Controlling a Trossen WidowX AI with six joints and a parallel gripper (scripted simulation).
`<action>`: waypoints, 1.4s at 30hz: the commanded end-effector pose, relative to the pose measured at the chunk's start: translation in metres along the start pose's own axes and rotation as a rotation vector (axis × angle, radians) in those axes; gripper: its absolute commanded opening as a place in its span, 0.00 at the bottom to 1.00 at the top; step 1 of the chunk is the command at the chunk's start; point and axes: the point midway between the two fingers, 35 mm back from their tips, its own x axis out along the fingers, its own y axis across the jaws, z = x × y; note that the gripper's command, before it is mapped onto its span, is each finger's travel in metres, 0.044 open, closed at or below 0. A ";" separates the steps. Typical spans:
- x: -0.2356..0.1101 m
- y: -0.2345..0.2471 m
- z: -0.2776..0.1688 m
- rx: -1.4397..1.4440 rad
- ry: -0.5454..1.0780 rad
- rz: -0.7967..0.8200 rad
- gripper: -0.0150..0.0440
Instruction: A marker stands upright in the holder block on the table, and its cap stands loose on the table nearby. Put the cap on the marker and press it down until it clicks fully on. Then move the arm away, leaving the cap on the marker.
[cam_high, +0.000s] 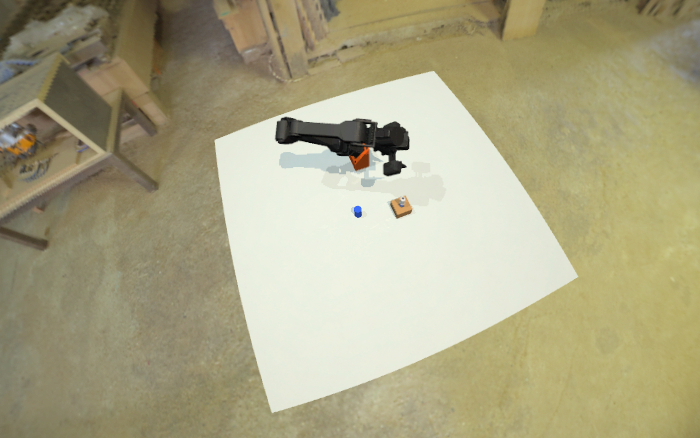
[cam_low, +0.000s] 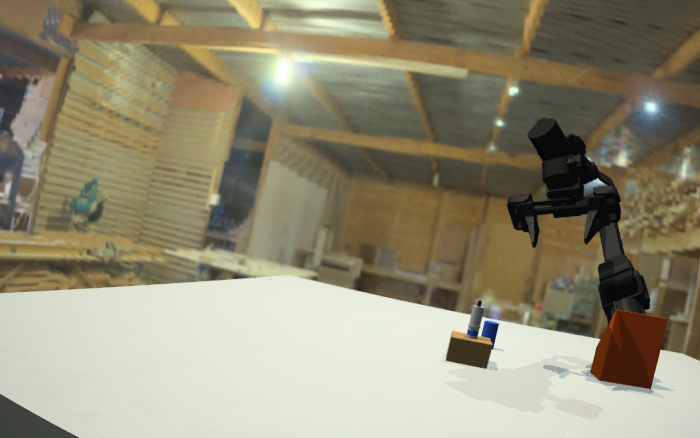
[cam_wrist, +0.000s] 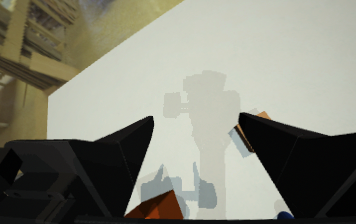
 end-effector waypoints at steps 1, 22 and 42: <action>0.000 -0.002 -0.001 0.021 0.006 -0.005 0.89; -0.055 -0.144 -0.147 1.712 0.266 -0.795 0.68; -0.033 -0.160 -0.172 1.728 0.262 -0.810 0.68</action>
